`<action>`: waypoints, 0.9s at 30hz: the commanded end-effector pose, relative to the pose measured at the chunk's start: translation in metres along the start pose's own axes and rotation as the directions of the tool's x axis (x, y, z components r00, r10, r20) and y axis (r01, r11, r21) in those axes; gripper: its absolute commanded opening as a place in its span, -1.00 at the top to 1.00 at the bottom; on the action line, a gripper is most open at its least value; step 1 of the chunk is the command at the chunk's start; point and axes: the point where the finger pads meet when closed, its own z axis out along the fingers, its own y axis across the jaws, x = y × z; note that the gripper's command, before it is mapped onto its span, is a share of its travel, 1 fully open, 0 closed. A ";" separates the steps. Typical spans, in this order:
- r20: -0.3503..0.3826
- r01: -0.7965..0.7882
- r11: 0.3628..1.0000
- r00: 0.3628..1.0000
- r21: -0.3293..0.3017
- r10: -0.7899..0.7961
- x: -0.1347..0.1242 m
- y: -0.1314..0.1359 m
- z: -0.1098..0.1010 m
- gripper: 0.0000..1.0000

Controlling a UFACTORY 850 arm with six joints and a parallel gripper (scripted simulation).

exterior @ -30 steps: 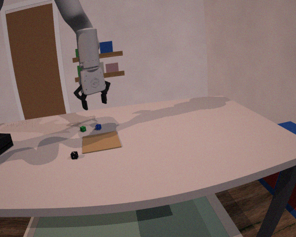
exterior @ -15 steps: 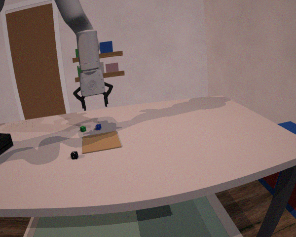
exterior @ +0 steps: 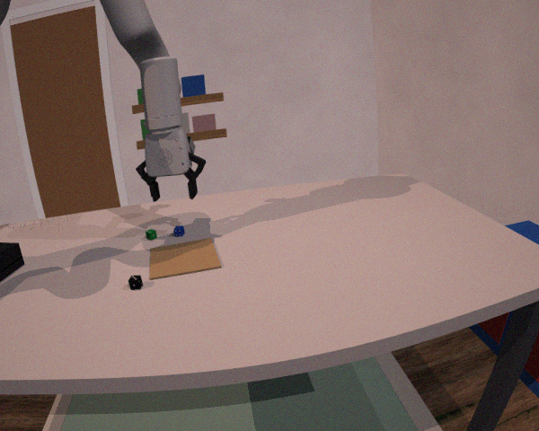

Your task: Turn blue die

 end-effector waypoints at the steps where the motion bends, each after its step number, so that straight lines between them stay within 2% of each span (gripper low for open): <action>1: 0.014 -0.025 1.000 1.000 -0.002 0.025 0.001 0.001 0.000 -1.00; 3: 0.014 -0.026 1.000 1.000 -0.002 0.026 0.001 0.001 0.000 -1.00; 4: 0.014 -0.026 1.000 1.000 -0.002 0.026 0.001 0.001 0.000 0.28; 27: 0.014 -0.026 1.000 1.000 -0.002 0.026 0.001 0.001 0.000 0.28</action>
